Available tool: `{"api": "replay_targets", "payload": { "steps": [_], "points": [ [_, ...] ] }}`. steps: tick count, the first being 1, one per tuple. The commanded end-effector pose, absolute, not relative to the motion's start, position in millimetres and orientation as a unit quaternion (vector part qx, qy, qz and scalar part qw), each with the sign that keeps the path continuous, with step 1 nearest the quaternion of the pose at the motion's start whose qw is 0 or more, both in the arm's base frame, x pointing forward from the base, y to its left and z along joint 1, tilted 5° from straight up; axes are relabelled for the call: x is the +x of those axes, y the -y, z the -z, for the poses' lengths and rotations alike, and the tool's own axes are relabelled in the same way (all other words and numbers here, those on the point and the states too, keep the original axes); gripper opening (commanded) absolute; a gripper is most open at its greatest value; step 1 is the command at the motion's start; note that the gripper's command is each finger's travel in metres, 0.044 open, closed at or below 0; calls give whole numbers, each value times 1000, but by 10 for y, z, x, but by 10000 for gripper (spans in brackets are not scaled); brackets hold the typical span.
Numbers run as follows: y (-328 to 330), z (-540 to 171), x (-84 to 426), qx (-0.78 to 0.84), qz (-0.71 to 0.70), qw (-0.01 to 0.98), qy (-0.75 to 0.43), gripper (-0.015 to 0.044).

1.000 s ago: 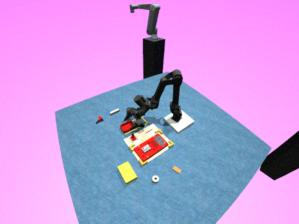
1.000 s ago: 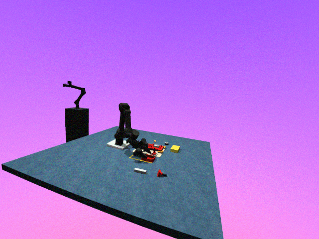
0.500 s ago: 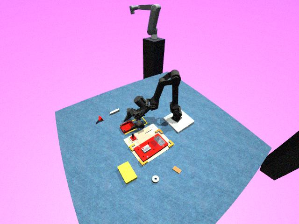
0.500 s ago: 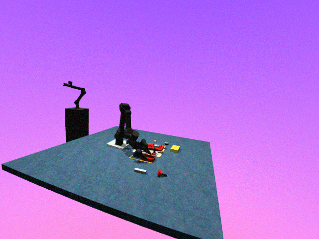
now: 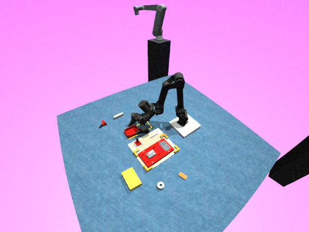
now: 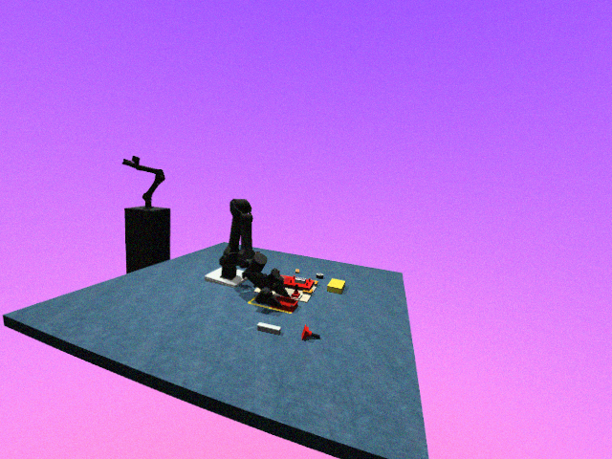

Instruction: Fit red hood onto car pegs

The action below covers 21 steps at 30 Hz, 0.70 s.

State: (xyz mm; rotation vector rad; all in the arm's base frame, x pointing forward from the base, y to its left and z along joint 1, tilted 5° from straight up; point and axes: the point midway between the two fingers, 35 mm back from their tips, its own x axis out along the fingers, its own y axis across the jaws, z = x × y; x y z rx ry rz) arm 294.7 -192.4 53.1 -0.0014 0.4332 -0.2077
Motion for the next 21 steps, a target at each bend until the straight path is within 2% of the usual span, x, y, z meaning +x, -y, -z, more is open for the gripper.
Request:
{"api": "replay_targets", "payload": {
  "steps": [1, 8, 12, 21],
  "points": [
    [1919, -511, 2951, 1, 101, 972, -214, 440],
    [1919, -477, 2952, 1, 101, 972, -214, 440],
    [1924, -492, 2949, -1, 103, 971, -214, 335],
    [1924, -492, 2949, -1, 103, 971, -214, 275]
  ]
}}
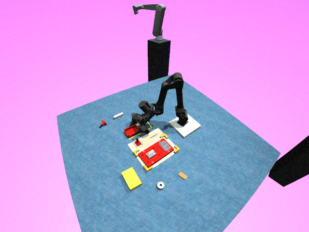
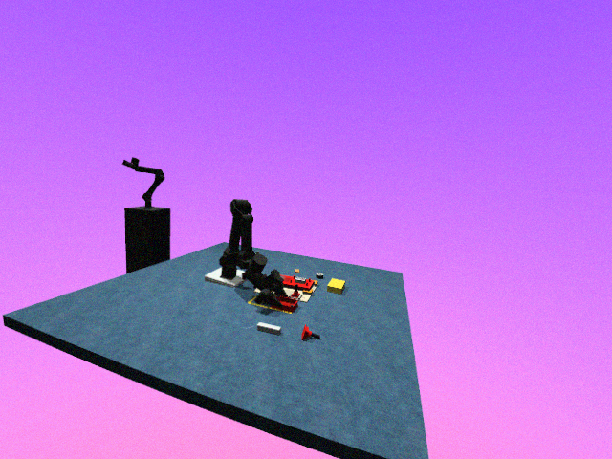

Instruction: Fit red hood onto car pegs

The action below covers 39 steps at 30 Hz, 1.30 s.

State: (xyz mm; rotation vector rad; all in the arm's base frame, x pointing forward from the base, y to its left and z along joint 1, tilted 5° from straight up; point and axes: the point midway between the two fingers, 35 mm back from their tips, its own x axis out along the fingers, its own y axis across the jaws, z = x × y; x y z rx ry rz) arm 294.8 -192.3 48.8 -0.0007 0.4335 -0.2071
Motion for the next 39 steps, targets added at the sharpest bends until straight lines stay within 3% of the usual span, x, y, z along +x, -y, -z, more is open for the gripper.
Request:
{"api": "replay_targets", "payload": {
  "steps": [1, 11, 39],
  "points": [
    [1924, -495, 2949, -1, 103, 971, -214, 249],
    [1938, -654, 2958, -1, 103, 971, -214, 0],
    [1887, -1225, 2894, -1, 103, 971, -214, 0]
  ]
}}
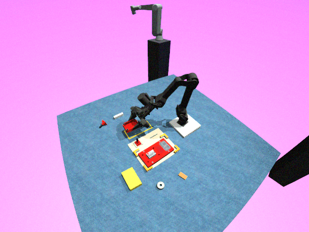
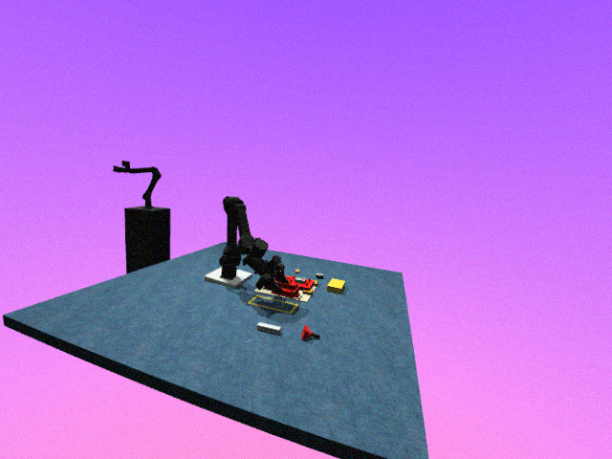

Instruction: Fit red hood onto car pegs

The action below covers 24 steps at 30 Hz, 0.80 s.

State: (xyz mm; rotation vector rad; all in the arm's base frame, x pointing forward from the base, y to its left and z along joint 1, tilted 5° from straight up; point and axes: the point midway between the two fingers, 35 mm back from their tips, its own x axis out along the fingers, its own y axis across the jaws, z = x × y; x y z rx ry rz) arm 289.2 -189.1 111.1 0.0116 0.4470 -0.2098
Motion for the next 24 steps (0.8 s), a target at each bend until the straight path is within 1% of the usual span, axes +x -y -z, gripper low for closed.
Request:
{"api": "replay_targets", "payload": {
  "steps": [1, 14, 24],
  "points": [
    [1885, -1235, 2891, -1, 103, 971, -214, 0],
    [1885, -1226, 2887, 7, 104, 971, -213, 0],
    [1885, -1213, 2884, 94, 123, 967, -203, 0]
  ]
}}
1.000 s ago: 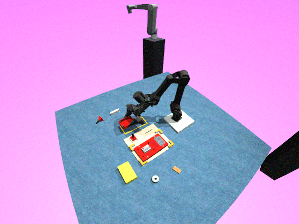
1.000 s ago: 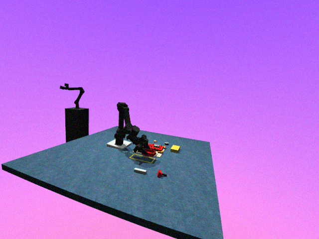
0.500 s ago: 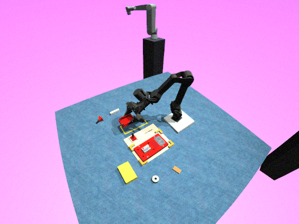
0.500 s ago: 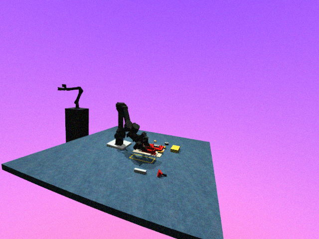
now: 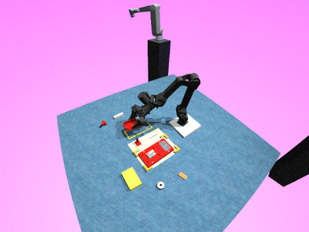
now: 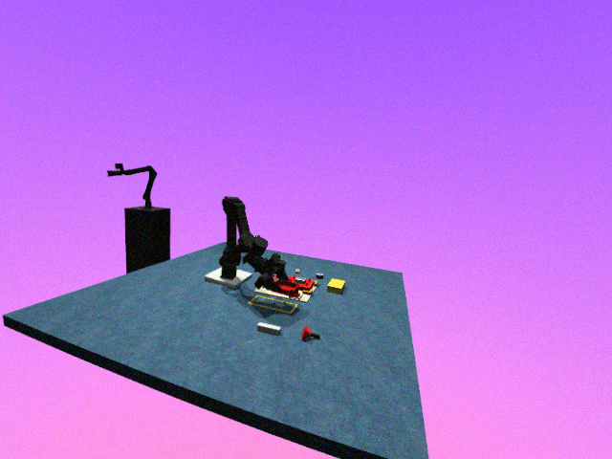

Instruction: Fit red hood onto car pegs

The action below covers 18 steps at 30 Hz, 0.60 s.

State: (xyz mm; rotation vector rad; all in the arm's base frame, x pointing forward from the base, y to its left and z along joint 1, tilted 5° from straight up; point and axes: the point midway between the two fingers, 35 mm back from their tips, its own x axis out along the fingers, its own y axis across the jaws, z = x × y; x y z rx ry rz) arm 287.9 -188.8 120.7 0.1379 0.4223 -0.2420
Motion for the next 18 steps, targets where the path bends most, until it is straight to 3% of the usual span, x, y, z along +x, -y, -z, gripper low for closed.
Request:
{"api": "replay_targets", "payload": {
  "steps": [1, 18],
  "points": [
    [1885, -1213, 2884, 104, 125, 966, -202, 0],
    [1886, -1208, 2883, 265, 157, 934, -178, 0]
  ]
}}
